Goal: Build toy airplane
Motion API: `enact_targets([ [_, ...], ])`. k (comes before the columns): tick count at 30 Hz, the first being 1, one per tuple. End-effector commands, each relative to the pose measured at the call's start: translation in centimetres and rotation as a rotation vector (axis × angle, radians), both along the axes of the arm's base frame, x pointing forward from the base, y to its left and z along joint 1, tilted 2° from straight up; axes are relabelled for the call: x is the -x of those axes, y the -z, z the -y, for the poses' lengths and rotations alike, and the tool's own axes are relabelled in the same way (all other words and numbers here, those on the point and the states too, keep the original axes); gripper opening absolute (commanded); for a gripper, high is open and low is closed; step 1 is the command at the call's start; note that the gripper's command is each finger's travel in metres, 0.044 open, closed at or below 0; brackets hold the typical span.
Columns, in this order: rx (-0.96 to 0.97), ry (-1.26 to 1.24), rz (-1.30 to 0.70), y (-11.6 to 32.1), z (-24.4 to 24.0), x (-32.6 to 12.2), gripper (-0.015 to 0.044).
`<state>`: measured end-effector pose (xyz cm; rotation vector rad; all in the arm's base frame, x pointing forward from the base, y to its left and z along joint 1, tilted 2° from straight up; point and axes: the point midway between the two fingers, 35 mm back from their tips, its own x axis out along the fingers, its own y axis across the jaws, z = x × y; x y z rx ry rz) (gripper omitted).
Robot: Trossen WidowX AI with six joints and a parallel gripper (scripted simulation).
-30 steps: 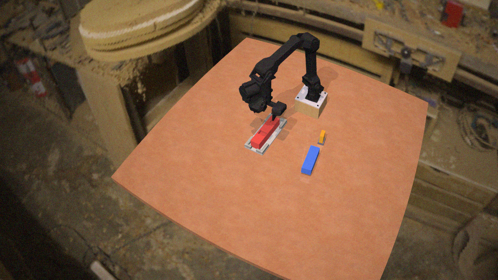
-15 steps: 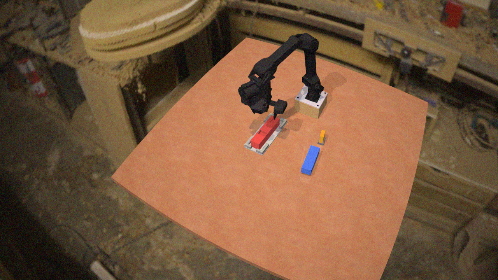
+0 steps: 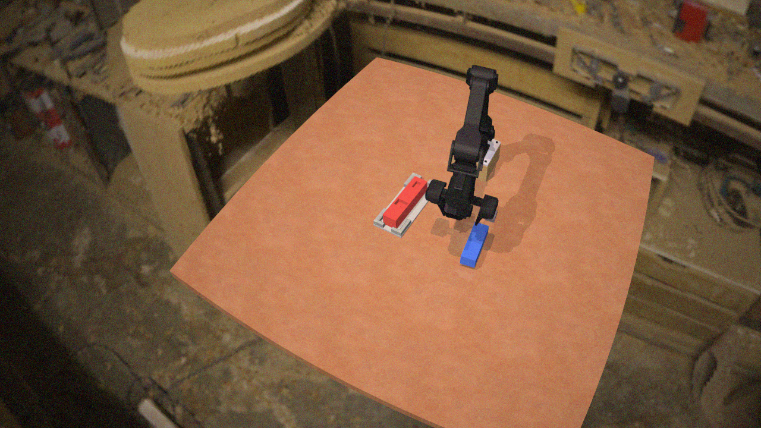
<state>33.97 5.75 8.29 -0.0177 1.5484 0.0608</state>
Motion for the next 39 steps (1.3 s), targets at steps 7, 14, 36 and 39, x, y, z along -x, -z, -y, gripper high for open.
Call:
enact_targets([
  [7,-0.008,0.004,0.003,0.2,-5.1,0.3,0.0440],
  [14,-0.008,0.004,0.003,3.7,-5.2,0.2,0.0440],
  [36,-0.008,0.004,0.002,7.9,-5.4,0.1,0.0440],
  [39,-0.008,0.004,0.002,8.4,-5.4,0.1,0.0440],
])
